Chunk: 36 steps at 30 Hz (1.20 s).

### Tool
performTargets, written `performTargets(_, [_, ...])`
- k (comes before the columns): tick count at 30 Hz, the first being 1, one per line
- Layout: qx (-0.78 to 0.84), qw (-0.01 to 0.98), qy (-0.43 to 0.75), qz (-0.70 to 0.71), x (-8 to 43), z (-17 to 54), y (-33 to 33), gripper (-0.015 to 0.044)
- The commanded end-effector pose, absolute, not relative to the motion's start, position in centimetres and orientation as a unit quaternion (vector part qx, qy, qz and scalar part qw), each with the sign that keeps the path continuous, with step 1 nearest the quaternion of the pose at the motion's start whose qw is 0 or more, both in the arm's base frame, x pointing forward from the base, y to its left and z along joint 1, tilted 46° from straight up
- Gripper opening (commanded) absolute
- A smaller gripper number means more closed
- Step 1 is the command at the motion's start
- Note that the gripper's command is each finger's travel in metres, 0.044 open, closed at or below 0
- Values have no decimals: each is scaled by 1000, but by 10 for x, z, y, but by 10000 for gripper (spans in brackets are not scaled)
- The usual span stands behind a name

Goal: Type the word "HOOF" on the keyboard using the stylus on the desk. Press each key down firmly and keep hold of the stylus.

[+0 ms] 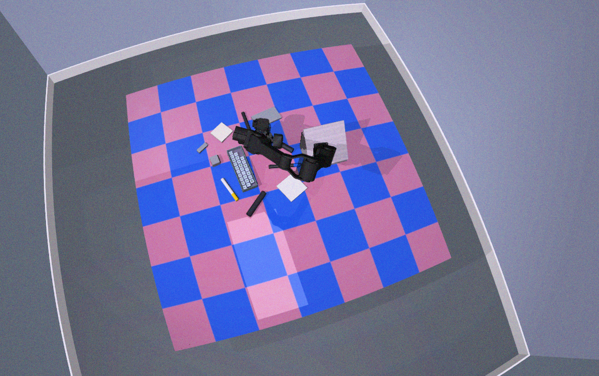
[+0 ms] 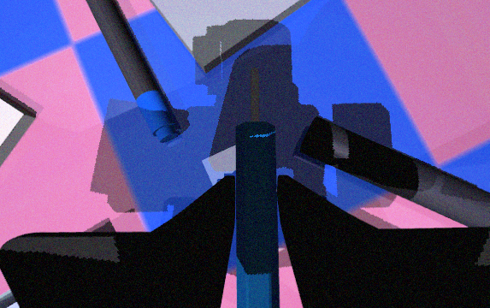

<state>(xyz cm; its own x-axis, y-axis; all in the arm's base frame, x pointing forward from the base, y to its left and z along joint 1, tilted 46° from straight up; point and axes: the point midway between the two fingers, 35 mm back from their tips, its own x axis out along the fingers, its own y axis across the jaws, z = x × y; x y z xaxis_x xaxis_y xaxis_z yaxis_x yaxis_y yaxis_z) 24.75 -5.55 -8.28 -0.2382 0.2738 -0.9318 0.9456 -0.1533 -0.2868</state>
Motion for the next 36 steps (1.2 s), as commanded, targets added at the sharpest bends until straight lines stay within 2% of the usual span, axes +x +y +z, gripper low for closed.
performTargets(1, [508, 351, 598, -511, 253, -79, -54, 0])
performTargets(19, [304, 554, 718, -291, 284, -49, -41, 0])
performTargets(36, [57, 653, 752, -63, 310, -18, -24, 0])
